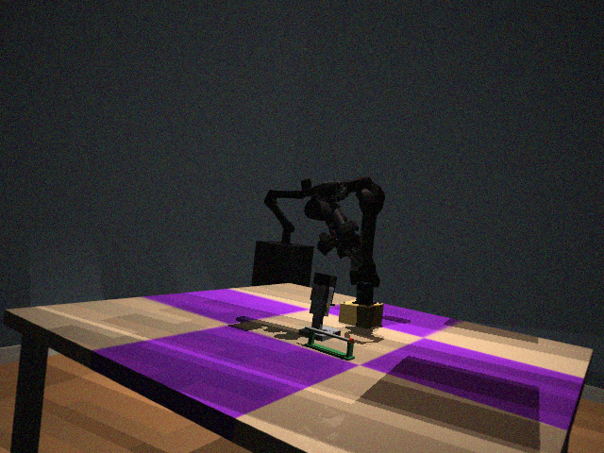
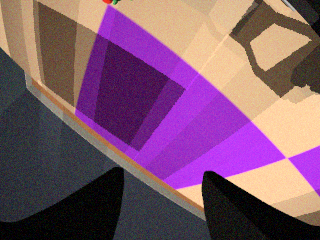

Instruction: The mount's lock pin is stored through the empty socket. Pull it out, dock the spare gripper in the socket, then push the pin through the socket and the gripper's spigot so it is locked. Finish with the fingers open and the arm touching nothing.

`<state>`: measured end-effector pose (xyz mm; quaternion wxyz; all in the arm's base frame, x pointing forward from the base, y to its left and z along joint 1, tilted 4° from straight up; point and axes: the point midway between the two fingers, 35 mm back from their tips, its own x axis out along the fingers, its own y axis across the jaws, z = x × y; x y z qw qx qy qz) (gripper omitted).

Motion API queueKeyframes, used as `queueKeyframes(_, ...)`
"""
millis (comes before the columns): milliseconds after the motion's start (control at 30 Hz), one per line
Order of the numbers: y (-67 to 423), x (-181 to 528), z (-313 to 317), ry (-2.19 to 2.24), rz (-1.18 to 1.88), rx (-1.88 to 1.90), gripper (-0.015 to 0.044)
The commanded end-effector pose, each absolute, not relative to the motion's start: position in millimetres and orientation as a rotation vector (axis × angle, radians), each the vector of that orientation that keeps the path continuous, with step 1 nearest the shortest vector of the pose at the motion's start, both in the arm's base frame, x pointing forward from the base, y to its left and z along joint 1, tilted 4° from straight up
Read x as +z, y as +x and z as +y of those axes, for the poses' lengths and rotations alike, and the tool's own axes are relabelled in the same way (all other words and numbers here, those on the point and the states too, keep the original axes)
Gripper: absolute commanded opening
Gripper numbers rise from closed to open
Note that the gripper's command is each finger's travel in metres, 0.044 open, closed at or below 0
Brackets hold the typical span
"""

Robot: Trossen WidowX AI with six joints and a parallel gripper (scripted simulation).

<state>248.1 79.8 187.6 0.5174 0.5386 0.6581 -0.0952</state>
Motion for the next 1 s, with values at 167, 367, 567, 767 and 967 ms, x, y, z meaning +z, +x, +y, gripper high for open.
queueKeyframes(167,311.0,158.3,77.9,0.110,1.561,0.247,0.0180)
queueKeyframes(367,351.8,140.4,84.8,-0.665,1.516,0.588,0.0180)
queueKeyframes(567,378.5,128.7,95.0,-1.187,1.463,0.832,0.0180)
queueKeyframes(767,390.8,124.8,100.2,-1.373,1.438,0.923,0.0180)
queueKeyframes(967,390.8,124.8,100.2,-1.373,1.438,0.923,0.0180)
